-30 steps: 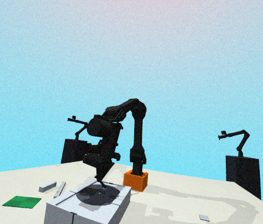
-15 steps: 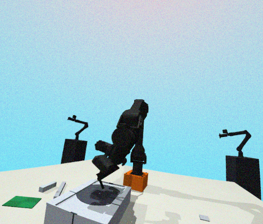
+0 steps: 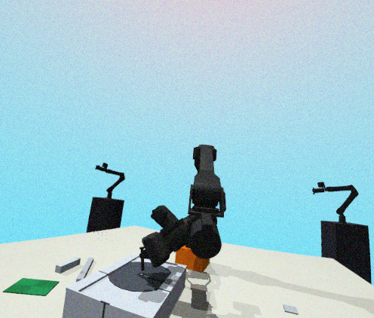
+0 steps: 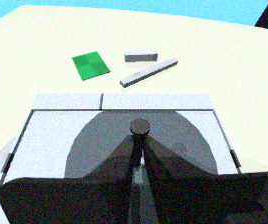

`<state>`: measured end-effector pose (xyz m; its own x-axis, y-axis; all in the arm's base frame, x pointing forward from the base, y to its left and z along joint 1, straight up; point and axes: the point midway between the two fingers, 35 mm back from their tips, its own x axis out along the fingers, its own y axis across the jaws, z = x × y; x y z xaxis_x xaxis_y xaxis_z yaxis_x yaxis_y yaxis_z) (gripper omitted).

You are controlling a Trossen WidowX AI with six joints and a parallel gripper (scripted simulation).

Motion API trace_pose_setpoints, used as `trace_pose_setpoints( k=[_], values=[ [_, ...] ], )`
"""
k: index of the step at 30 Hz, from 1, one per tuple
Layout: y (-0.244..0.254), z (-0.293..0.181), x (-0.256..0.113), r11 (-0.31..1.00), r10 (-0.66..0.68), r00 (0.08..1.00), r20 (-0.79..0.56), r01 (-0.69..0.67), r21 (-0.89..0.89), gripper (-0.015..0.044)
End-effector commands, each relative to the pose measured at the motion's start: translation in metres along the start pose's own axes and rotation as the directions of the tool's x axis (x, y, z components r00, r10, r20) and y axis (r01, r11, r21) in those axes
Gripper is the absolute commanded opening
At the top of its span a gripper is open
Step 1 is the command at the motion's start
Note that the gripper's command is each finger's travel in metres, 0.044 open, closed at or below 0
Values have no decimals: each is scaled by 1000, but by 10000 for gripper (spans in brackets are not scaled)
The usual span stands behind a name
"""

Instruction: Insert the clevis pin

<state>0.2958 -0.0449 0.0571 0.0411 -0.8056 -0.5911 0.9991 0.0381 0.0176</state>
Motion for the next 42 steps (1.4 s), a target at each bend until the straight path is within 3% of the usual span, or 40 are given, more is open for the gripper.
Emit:
trace_pose_setpoints(
  k=[1, 8, 42],
  values=[
    [1, -4, 1, 1000, 0, 997, 83, 0, -1, 0],
    [1, -8, 1, 1000, 4, 982, 190, -4, -1, 0],
    [-9, -19, 13, 1000, 3, 982, 190, -3, -2, 0]
  ],
)
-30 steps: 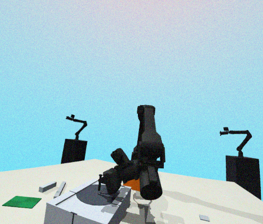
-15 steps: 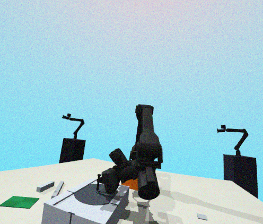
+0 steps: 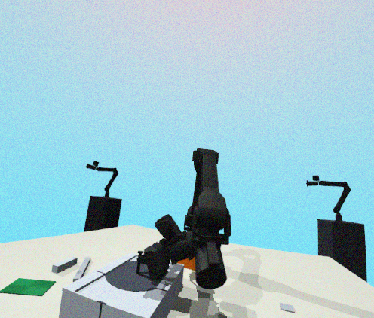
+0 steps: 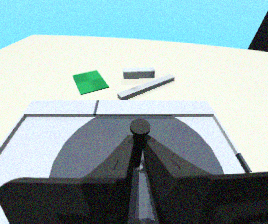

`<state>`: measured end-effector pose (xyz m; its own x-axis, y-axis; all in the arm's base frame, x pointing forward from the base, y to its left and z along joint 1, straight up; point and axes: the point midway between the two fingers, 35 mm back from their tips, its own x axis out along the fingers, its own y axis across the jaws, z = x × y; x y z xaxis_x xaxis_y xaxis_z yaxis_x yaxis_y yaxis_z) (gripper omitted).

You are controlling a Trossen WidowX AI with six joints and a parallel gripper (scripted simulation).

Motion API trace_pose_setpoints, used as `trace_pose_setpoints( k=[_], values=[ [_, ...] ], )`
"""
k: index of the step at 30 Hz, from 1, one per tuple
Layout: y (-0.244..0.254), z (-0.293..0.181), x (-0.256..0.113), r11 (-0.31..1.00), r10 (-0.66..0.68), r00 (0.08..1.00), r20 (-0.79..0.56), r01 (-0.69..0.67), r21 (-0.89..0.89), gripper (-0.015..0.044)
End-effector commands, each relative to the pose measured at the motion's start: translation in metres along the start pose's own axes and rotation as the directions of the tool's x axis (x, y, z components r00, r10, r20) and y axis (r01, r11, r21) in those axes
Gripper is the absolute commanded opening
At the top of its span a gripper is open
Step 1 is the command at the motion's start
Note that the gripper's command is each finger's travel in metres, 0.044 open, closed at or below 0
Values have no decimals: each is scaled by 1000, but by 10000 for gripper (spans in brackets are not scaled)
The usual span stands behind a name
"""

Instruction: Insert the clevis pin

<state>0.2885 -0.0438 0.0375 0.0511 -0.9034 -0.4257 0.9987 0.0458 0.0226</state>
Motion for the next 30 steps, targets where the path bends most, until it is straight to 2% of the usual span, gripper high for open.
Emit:
trace_pose_setpoints(
  k=[1, 30],
  values=[
    [-2, -3, 2, 1000, -6, 1000, -2, 6, -3, 0],
    [-1, -1, -2, 1000, -6, 1000, -2, 6, -3, 0]
  ],
)
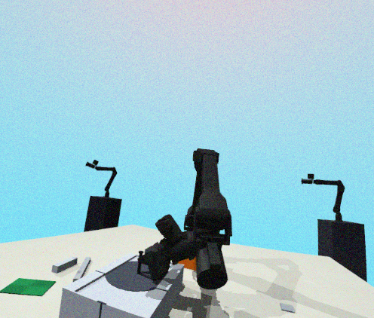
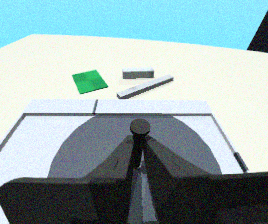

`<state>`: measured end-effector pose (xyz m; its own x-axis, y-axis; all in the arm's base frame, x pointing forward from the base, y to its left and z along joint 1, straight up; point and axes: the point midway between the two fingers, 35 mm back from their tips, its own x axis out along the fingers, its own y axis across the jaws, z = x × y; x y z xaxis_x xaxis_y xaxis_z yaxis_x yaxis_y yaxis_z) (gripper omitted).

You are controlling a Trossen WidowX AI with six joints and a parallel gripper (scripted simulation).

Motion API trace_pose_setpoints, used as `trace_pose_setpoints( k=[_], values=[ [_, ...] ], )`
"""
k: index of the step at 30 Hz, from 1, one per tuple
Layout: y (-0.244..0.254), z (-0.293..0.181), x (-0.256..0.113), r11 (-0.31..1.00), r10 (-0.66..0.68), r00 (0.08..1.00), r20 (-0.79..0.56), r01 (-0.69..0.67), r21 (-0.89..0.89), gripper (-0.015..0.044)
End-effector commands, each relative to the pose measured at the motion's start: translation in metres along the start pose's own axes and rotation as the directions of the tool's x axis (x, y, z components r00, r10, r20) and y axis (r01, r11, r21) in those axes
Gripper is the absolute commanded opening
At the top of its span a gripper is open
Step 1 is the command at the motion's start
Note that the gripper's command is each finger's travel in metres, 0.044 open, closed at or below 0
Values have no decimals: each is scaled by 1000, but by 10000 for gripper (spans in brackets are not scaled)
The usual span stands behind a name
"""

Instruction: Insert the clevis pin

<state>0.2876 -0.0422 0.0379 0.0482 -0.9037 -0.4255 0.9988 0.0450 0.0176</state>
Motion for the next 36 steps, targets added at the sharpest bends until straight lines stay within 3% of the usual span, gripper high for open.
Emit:
trace_pose_setpoints(
  k=[1, 36],
  values=[
    [-1, -1, 0, 1000, -3, 1000, -2, 3, 2, 0],
    [0, 0, 1, 1000, -11, 1000, 3, 11, -16, 0]
  ],
)
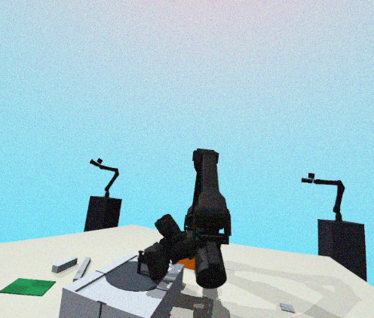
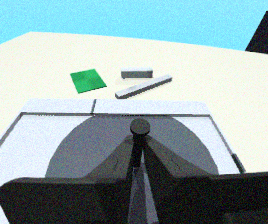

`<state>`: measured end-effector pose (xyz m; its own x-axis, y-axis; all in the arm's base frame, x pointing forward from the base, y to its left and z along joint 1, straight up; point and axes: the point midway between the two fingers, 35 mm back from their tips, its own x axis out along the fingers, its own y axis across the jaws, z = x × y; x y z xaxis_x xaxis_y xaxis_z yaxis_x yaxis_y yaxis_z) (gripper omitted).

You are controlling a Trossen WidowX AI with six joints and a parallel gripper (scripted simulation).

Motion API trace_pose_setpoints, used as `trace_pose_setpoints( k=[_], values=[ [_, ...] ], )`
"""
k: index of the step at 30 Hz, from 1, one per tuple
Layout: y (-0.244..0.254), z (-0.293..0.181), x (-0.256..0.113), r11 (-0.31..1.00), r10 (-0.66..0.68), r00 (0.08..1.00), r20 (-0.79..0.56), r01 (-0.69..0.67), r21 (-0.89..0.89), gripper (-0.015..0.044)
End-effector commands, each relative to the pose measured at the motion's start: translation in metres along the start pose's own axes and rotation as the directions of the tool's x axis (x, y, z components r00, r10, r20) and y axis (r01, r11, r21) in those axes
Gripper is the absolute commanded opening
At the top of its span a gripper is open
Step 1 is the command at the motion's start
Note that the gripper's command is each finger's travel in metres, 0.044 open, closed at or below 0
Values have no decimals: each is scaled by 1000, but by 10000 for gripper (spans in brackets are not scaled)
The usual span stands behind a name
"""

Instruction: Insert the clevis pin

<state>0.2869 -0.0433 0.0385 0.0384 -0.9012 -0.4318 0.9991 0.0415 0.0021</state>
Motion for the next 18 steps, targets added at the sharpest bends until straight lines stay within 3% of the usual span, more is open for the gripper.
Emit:
trace_pose_setpoints(
  k=[1, 18],
  values=[
    [0, -2, 1, 1000, -1, 1000, 12, 1, -3, 0],
    [-1, -2, 0, 1000, 9, 1000, 25, -9, 19, 0]
  ],
)
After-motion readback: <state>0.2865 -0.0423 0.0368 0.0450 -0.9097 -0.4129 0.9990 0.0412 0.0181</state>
